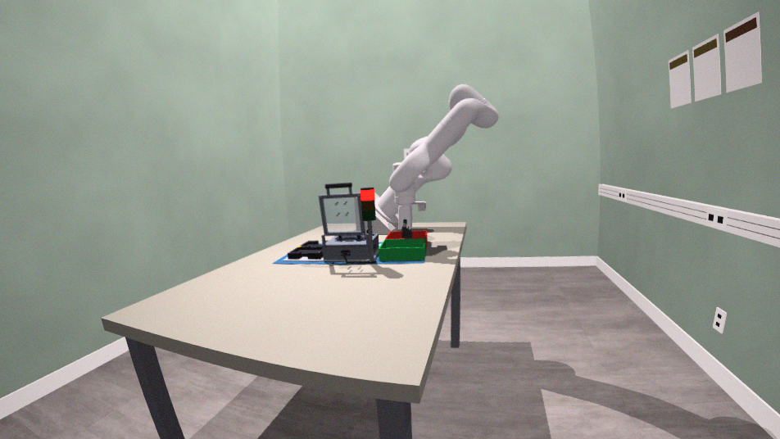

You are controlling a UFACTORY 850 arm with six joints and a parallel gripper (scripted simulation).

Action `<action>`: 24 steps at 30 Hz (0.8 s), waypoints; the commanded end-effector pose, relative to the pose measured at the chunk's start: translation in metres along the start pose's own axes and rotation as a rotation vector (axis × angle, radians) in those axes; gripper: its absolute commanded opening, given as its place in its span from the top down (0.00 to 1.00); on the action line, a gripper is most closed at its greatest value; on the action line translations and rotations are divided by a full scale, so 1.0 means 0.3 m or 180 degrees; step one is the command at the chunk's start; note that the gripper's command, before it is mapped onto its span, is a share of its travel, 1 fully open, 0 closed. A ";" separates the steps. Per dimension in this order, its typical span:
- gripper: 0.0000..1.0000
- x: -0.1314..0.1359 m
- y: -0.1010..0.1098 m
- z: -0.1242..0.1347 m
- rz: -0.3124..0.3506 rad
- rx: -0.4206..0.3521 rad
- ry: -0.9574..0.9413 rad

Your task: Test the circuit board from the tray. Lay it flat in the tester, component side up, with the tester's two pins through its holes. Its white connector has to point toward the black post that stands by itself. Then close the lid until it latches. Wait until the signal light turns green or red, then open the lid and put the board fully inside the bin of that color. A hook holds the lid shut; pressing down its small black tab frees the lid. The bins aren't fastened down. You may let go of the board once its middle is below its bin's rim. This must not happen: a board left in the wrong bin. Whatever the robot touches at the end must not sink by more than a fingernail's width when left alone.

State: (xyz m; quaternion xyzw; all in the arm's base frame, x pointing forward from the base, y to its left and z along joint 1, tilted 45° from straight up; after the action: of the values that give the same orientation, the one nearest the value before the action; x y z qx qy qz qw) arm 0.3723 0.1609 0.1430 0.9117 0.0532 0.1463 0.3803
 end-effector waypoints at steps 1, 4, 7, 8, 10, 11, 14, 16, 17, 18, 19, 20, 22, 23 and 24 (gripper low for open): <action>0.00 0.002 0.001 0.000 0.0003 -0.0001 0.0001; 0.00 0.002 0.002 0.000 0.0003 -0.0001 0.0001; 0.00 0.002 0.011 0.000 0.0003 -0.0001 0.0001; 0.00 0.002 0.018 0.000 0.0003 -0.0001 0.0001; 0.00 0.001 0.037 0.000 0.0003 -0.0001 0.0001; 0.00 0.001 0.049 0.000 0.0003 -0.0001 0.0001; 0.00 0.001 0.098 0.000 0.0003 -0.0001 0.0001; 0.00 0.001 0.138 0.000 0.0003 -0.0001 0.0001; 0.00 0.001 0.160 0.000 0.0003 -0.0001 0.0001; 0.00 0.001 0.182 0.000 0.0003 -0.0001 0.0001; 0.00 0.001 0.206 0.000 0.0003 -0.0001 0.0001; 0.00 0.001 0.206 0.000 0.0003 -0.0001 0.0001; 0.00 0.001 0.229 0.000 0.0003 -0.0001 0.0001; 0.00 0.001 0.253 0.000 0.0003 -0.0001 0.0001; 0.00 0.001 0.276 0.000 0.0003 -0.0001 0.0001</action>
State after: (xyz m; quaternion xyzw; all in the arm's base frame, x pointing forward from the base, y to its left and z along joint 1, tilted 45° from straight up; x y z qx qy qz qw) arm 0.3711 0.1172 0.1860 0.9113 0.0519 0.1470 0.3810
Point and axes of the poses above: the point where the finger pads meet when closed, its own y axis back along the fingers, its own x axis across the jaws, z = x × y, the point moved 6 cm from there along y, back along the fingers, and after that the axes turned 9 degrees about y, right-handed, at the moved point
